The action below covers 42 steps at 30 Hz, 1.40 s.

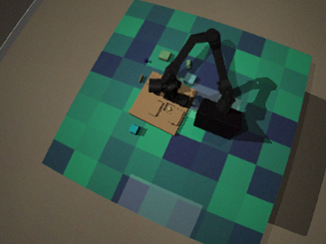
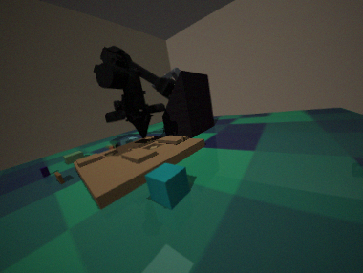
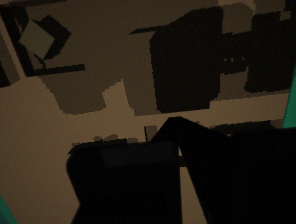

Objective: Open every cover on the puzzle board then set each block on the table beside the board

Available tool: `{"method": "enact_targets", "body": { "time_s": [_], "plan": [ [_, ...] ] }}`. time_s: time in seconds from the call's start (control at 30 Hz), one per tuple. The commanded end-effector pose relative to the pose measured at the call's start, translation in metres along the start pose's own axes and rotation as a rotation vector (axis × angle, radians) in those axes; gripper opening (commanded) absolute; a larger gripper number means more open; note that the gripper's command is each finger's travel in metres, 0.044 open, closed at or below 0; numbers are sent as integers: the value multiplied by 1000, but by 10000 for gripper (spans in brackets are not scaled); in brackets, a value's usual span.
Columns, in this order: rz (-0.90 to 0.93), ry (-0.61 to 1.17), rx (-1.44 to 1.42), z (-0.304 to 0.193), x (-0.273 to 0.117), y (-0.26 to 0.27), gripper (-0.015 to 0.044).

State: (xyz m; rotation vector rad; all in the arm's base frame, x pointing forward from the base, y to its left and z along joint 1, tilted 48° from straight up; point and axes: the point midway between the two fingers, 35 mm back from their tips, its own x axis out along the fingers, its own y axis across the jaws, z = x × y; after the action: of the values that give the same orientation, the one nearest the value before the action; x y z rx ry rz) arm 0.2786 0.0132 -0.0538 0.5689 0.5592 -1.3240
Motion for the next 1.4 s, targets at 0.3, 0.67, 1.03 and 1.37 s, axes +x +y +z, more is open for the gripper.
{"method": "enact_targets", "body": {
  "time_s": [0.3,0.67,1.03,1.37],
  "plan": [
    [4,6,10,2,-18,1,0],
    [3,8,-272,-9,-25,-16,0],
    [10,13,-1181,-36,-33,-71,0],
    [7,6,-1563,-41,-35,-95,0]
  ]
}}
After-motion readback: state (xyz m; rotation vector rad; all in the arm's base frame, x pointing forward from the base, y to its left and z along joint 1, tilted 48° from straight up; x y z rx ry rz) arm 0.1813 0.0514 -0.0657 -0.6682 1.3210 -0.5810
